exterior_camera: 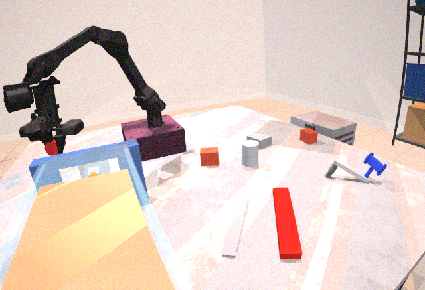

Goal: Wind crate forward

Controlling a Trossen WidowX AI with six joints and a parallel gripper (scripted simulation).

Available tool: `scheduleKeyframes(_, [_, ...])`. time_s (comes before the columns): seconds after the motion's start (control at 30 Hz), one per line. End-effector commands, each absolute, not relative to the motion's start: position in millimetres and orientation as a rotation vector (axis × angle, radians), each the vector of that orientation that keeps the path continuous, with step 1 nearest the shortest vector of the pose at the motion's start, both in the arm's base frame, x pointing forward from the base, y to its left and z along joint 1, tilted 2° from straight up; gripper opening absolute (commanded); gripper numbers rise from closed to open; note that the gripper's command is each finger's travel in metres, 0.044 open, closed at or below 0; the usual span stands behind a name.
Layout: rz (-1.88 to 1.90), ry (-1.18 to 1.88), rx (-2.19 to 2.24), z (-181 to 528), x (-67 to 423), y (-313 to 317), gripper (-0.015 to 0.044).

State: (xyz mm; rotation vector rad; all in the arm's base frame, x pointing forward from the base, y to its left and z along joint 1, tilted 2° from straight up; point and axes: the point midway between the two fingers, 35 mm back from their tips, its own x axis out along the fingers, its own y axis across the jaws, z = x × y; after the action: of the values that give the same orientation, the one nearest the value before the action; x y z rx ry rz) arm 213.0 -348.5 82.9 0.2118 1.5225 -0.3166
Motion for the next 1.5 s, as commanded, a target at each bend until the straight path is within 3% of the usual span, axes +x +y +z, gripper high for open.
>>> scheduleKeyframes(0.0, [-0.254,1.491,0.198,82,238,-334,0.0])
scheduleKeyframes(1.47, [-0.253,1.489,0.199,83,251,-323,0.0])
